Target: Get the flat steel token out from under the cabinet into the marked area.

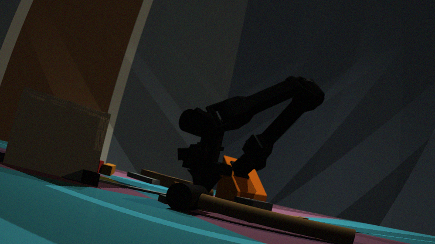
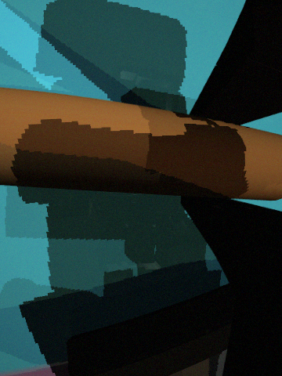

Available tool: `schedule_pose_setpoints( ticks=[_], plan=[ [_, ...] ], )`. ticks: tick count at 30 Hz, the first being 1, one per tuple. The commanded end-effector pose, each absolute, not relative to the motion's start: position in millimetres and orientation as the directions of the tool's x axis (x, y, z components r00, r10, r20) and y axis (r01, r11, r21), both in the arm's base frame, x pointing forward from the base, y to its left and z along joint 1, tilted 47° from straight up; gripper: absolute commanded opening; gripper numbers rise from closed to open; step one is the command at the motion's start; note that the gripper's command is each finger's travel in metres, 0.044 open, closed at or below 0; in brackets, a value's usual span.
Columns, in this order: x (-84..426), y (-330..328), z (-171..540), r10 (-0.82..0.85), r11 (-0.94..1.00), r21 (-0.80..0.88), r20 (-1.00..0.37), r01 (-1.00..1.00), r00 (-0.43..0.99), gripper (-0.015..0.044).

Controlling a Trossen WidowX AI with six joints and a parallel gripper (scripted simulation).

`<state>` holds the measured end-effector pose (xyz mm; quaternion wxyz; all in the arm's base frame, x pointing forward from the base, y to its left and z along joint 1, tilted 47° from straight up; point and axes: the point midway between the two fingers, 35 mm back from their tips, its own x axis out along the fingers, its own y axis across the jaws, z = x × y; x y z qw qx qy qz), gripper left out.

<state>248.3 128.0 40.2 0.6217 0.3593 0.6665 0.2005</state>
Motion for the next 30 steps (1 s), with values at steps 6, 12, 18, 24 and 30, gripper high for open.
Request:
schedule_pose_setpoints(
  ticks=[6, 12, 18, 24, 30],
  plan=[
    [249, 131, 44, 0.728, 0.652, 0.706, -0.685, 0.276, 0.03, 0.0],
    [250, 135, 50, 0.728, 0.647, 0.701, -0.685, 0.298, 0.029, 0.0],
    [250, 141, 57, 0.729, 0.644, 0.699, -0.684, 0.31, 0.028, 0.0],
    [251, 147, 65, 0.729, 0.642, 0.697, -0.684, 0.319, 0.028, 0.0],
    [251, 152, 71, 0.729, 0.64, 0.696, -0.683, 0.327, 0.027, 0.0]
  ],
)
